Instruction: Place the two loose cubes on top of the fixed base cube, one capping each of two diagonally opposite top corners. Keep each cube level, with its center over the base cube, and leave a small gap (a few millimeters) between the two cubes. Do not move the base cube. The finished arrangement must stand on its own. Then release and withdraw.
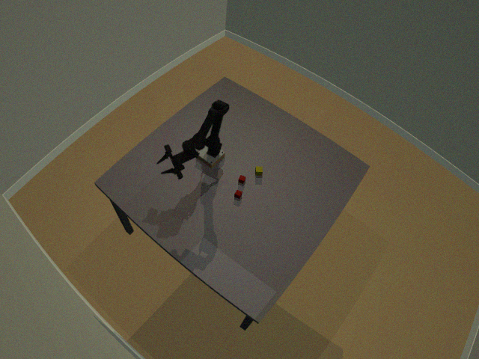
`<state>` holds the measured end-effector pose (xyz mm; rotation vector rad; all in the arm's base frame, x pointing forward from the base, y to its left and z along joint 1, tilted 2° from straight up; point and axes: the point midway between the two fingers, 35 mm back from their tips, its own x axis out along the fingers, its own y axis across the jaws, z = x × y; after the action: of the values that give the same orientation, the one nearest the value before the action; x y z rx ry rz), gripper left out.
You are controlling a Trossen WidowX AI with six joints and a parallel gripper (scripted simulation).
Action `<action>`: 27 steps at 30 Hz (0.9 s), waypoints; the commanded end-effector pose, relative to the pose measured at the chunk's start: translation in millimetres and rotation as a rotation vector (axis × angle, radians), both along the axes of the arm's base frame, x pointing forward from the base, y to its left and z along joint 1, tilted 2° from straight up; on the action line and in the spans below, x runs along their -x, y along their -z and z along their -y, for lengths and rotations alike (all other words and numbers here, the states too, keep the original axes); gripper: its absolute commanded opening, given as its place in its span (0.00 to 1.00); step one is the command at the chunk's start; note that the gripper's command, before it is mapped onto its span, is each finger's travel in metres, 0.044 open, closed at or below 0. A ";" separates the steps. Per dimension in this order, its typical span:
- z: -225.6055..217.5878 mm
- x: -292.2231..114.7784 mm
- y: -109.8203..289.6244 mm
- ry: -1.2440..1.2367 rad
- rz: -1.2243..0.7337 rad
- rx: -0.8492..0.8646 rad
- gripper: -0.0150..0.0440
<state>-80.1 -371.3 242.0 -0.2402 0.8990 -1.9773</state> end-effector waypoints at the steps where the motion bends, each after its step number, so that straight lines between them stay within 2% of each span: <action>1: 18.8 -55.7 18.6 -0.144 0.174 -0.061 0.70; 7: 20.8 -136.1 48.1 -0.284 0.415 -0.207 0.70; 13: -3.4 -211.7 75.1 -0.343 0.631 -0.405 0.70; 20: -59.4 -284.0 99.5 -0.295 0.821 -0.674 0.70; 27: -135.4 -332.5 112.4 -0.123 0.911 -0.938 0.70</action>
<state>231.9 -272.7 132.4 0.8909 0.9318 -1.1628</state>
